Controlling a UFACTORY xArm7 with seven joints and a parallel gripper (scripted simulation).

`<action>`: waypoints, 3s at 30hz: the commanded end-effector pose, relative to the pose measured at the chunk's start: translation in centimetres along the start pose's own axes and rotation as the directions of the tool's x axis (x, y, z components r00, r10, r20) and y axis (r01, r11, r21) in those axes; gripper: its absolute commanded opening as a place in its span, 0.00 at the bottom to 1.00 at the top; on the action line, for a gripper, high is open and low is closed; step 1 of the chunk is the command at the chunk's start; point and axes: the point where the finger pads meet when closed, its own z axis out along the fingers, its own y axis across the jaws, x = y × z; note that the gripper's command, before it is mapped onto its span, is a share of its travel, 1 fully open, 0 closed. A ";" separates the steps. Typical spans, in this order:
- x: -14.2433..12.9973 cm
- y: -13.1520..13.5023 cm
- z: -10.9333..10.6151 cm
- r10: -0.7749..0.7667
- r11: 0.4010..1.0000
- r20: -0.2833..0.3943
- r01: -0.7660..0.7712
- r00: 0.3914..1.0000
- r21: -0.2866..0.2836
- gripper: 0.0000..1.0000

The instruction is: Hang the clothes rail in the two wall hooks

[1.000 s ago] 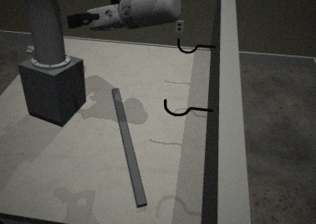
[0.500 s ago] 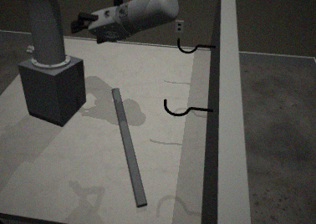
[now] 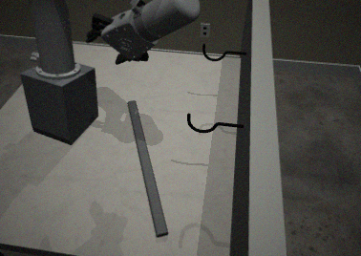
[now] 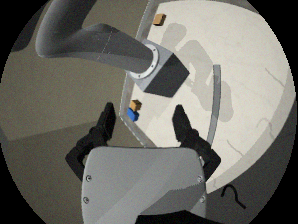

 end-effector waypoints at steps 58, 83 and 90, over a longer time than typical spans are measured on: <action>-5.0 7.6 -2.1 0.842 -0.077 -0.540 -0.990 0.000 -0.121 1.00; -7.5 8.7 -4.2 0.469 -0.557 -0.660 -0.777 -0.586 0.294 1.00; -8.3 8.7 -4.8 0.342 -0.613 -0.638 -0.678 -0.690 0.406 1.00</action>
